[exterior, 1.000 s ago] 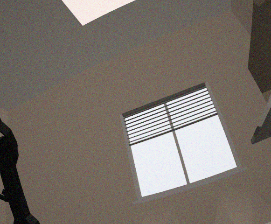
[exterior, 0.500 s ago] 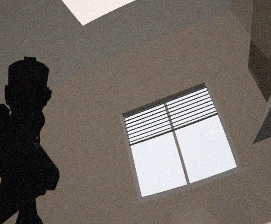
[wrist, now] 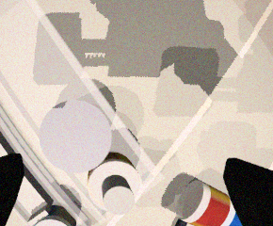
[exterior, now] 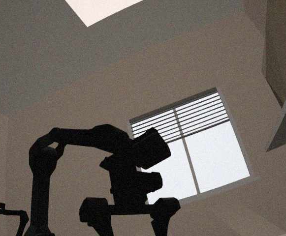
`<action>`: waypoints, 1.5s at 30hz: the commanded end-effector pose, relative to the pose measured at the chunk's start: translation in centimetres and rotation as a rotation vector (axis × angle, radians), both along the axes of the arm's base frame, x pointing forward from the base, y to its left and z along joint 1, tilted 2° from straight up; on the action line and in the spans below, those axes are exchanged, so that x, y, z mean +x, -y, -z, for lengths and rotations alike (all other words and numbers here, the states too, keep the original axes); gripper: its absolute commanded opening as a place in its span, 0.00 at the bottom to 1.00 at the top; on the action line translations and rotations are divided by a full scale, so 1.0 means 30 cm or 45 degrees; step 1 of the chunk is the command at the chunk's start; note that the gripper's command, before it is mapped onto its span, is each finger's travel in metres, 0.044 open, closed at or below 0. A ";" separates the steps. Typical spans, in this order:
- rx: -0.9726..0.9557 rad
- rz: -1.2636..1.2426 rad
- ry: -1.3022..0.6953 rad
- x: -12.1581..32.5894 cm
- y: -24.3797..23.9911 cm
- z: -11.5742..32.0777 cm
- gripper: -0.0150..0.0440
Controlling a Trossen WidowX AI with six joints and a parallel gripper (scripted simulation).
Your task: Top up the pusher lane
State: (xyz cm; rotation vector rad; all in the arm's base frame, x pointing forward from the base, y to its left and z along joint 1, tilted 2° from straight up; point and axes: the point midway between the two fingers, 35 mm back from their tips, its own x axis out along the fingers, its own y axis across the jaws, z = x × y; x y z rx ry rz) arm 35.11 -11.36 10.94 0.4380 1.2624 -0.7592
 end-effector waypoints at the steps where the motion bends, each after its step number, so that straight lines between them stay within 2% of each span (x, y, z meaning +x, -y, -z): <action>1: 0.078 -0.236 -0.051 -0.011 -0.219 0.044 1.00; 8: 0.209 -0.690 -0.176 -0.131 -0.621 0.120 1.00; 11: 0.252 -0.865 -0.238 -0.220 -0.738 0.147 1.00; 17: 0.262 -0.909 -0.255 -0.246 -0.754 0.163 1.00; 20: 0.262 -0.909 -0.255 -0.245 -0.752 0.256 1.00; 30: 0.262 -0.909 -0.255 -0.249 -0.751 0.332 1.00; 45: 0.262 -0.909 -0.256 -0.247 -0.751 0.389 1.00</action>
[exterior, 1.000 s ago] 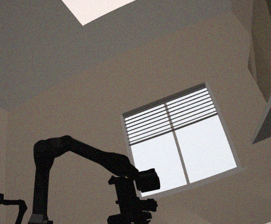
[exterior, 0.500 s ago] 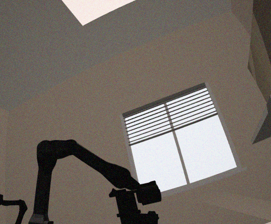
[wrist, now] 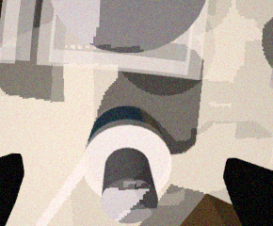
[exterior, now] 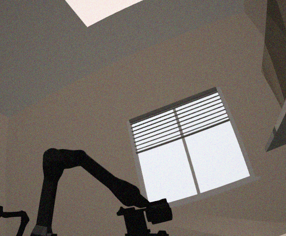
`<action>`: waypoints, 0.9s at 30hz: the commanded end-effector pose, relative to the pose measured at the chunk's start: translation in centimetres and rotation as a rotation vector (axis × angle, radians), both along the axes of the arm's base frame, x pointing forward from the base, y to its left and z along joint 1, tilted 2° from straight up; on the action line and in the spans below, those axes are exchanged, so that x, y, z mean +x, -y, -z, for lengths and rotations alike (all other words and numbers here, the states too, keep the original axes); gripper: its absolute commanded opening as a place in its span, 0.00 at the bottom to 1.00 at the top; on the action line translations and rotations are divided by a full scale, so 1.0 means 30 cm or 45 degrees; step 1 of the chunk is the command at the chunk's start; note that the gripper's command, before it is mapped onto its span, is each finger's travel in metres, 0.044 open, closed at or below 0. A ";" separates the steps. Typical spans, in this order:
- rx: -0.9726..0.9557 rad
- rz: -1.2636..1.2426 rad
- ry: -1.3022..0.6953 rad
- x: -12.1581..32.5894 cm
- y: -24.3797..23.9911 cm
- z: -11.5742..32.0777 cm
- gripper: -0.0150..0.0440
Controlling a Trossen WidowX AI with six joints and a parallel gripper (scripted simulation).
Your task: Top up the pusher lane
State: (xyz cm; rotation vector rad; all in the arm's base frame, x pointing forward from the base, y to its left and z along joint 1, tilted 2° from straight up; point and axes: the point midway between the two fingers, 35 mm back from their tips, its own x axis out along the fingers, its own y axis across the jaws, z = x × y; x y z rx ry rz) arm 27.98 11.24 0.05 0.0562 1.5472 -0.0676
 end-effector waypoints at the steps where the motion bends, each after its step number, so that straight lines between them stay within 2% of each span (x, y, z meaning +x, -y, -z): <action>1: -0.002 -0.004 -0.016 -0.009 0.003 0.031 1.00; 14: -0.002 -0.004 -0.016 -0.011 0.004 0.092 1.00; 24: -0.002 -0.004 -0.016 -0.011 0.004 0.092 0.56; 27: -0.002 -0.004 -0.016 -0.011 0.004 0.092 0.52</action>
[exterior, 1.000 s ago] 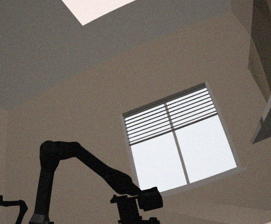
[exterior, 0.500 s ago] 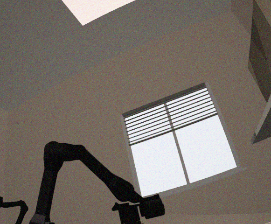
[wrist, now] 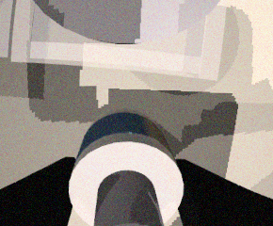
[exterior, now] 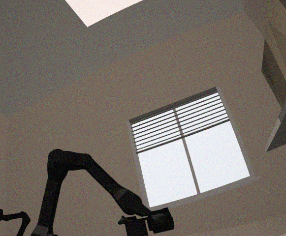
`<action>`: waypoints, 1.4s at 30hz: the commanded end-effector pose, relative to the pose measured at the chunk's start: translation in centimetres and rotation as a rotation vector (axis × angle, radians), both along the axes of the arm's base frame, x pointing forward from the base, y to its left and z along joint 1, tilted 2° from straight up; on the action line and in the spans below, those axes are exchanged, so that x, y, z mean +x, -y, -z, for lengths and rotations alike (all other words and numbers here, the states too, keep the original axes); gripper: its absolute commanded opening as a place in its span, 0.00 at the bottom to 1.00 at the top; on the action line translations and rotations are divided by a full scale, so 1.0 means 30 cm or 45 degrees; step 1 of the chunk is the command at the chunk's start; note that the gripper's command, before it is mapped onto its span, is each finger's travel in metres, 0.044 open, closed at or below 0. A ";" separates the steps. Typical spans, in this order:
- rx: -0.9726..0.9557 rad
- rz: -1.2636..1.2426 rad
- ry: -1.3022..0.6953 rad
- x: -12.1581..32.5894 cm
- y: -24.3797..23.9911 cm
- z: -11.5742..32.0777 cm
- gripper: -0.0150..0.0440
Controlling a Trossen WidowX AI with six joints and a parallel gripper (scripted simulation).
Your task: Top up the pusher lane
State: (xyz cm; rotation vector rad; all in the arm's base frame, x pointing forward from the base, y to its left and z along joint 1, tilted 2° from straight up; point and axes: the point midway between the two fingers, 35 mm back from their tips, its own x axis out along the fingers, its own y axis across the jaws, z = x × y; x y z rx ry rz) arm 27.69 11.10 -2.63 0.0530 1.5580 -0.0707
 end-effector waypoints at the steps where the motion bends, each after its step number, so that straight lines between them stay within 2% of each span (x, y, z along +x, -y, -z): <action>1: 0.002 -0.004 -0.002 -0.001 -0.001 0.002 0.51; 3: 0.002 -0.004 -0.002 -0.001 -0.001 0.002 0.49; 8: 0.007 0.000 -0.009 0.002 -0.001 -0.028 0.26; 9: 0.009 0.002 -0.012 0.003 -0.002 -0.045 0.25; 23: 0.002 -0.004 -0.002 -0.016 0.014 -0.349 0.25; 28: 0.002 -0.002 -0.002 -0.014 0.025 -0.349 0.25; 42: -0.006 0.047 0.001 0.022 0.251 -0.246 0.25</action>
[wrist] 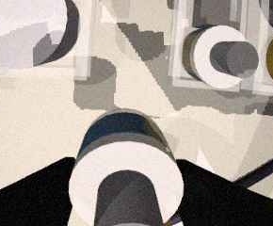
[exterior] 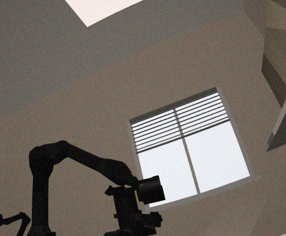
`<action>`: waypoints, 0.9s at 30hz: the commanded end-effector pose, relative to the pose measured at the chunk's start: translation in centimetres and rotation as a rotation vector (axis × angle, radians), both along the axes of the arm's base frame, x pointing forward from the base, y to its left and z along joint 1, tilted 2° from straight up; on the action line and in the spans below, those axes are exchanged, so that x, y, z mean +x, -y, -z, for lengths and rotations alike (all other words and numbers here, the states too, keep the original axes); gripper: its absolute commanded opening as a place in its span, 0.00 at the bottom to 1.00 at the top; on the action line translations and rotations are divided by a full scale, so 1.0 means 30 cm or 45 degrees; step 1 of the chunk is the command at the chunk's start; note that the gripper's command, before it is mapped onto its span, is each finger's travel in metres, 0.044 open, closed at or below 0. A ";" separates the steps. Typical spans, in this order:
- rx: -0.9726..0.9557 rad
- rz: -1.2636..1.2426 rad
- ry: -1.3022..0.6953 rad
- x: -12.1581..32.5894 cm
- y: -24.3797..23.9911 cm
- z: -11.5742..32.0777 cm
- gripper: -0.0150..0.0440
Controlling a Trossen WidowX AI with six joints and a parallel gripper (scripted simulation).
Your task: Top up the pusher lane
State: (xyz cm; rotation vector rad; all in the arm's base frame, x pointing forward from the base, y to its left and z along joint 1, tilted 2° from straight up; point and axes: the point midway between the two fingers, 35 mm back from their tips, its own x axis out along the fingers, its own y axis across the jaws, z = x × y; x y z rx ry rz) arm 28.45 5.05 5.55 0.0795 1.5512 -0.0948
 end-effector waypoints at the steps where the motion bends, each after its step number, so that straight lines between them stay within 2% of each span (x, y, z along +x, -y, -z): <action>1: -0.008 0.010 -0.007 -0.004 0.066 0.034 0.25; 10: -0.013 0.039 -0.008 -0.018 0.201 0.093 0.25; 27: -0.013 0.040 -0.008 -0.015 0.205 0.175 0.25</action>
